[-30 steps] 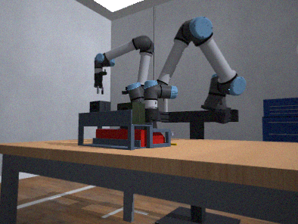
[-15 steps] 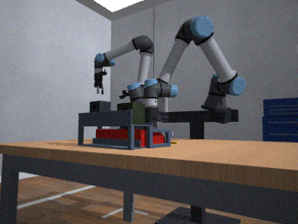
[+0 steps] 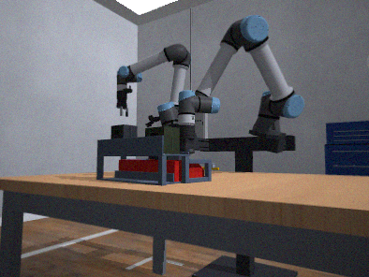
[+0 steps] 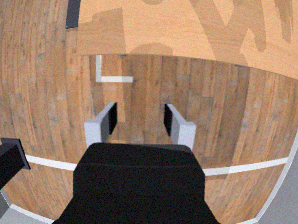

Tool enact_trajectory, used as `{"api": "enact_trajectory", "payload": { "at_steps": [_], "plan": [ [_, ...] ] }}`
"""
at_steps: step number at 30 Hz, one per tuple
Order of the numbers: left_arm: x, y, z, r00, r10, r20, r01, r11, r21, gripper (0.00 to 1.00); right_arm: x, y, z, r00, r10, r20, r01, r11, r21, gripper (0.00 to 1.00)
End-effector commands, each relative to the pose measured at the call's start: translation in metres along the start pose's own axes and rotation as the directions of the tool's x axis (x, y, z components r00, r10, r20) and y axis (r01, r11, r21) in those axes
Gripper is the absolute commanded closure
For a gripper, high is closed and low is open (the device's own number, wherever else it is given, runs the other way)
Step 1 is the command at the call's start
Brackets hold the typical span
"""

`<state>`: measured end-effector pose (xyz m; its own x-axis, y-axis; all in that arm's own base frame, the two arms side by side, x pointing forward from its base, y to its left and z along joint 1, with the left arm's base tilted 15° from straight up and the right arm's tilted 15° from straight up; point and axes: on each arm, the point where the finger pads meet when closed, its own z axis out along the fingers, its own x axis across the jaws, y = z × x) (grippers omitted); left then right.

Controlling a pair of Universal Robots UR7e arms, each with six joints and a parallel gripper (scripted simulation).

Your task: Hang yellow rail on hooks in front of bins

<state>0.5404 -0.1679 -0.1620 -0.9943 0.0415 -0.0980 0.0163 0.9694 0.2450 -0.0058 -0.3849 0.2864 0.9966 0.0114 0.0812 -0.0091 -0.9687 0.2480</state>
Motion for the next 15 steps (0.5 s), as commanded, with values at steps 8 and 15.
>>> {"api": "enact_trajectory", "payload": {
  "at_steps": [8, 15],
  "plan": [
    [0.0, 0.0, -0.037, 1.0, 0.0, 0.001, 0.0, 1.0, 0.001, 1.0, 0.0, 0.0, 0.0, 1.0, 0.0, 0.0, 0.0, 1.0, -0.002, 0.0],
    [0.0, 0.0, -0.051, 1.0, 0.0, 0.001, 0.0, 1.0, 0.001, 1.0, 0.0, 0.0, 0.0, 1.0, 0.0, 0.0, 0.0, 1.0, -0.002, 0.0]
  ]
}}
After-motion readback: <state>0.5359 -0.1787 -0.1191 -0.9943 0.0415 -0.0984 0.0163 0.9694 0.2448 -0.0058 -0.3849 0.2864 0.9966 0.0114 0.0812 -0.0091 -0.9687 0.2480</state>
